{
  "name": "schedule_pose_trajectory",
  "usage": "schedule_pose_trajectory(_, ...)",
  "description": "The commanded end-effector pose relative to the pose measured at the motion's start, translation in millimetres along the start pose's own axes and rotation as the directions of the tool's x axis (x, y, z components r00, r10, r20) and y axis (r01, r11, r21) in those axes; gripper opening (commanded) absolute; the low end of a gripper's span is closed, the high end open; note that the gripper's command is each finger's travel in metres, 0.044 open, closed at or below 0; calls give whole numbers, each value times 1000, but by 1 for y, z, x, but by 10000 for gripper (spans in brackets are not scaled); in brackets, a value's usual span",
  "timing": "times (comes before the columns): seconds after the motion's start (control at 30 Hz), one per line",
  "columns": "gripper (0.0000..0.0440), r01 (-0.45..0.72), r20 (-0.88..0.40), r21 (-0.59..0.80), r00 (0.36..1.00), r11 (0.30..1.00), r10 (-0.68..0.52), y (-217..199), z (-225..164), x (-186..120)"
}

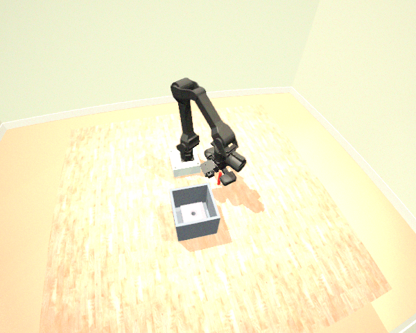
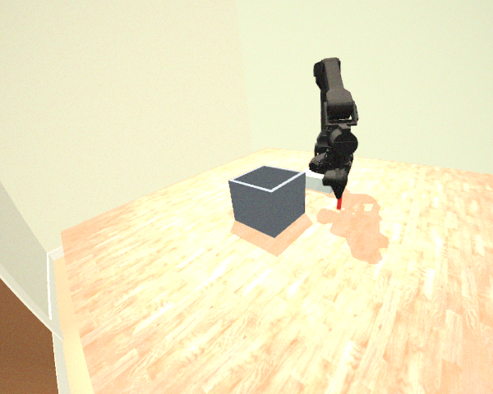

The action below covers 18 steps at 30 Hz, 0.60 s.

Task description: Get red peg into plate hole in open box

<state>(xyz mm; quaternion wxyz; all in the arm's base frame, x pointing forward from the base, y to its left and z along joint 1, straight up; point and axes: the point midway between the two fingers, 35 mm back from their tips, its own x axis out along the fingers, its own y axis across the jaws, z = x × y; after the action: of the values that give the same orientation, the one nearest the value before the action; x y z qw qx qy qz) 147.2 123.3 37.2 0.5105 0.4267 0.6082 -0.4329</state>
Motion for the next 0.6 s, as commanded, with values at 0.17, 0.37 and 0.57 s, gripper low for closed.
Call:
schedule_pose_trajectory(0.17,209,4,7,-7,1000,1000,-4,6,0,20)
schedule_pose_trajectory(0.37,57,-7,0,-39,1000,999,7,14,-4,26)
schedule_pose_trajectory(0.57,11,-46,-23,-36,999,998,45,22,-8,19)
